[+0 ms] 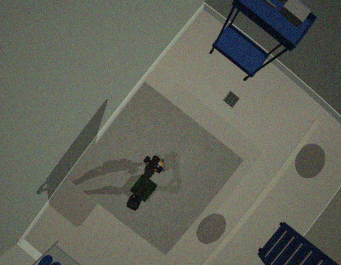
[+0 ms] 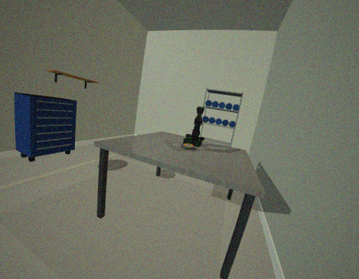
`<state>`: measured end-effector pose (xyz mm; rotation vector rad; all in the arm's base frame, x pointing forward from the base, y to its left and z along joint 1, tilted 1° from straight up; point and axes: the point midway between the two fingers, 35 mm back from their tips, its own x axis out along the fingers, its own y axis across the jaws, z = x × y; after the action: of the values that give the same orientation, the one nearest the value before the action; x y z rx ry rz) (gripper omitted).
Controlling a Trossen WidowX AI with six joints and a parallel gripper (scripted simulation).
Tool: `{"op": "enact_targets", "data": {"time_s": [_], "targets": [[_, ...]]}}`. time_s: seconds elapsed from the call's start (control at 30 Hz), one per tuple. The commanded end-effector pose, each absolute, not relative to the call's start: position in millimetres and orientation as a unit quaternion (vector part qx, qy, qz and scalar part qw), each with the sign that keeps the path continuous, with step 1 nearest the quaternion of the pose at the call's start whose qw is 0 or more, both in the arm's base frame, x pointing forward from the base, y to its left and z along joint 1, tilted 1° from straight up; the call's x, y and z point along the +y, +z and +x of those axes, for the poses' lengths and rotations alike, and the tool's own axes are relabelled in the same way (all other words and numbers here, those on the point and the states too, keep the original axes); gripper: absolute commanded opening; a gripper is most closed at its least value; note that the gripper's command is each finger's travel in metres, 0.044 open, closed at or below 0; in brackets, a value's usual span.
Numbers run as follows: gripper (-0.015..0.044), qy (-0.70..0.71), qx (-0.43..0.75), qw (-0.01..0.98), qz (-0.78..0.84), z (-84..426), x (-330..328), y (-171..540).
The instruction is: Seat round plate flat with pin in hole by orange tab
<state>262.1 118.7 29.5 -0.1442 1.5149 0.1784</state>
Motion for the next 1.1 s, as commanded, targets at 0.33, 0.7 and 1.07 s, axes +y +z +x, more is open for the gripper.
{"op": "enact_targets", "data": {"time_s": [0.33, 0.7, 1.07], "targets": [[0.0, 0.078, 0.692, 0.715, -0.065, 247.1, 115.7, 26.8], [0.0, 0.078, 0.692, 0.714, -0.065, 239.0, 112.9, 26.9], [0.0, 0.078, 0.692, 0.714, -0.065, 233.1, 109.8, 27.0]]}}
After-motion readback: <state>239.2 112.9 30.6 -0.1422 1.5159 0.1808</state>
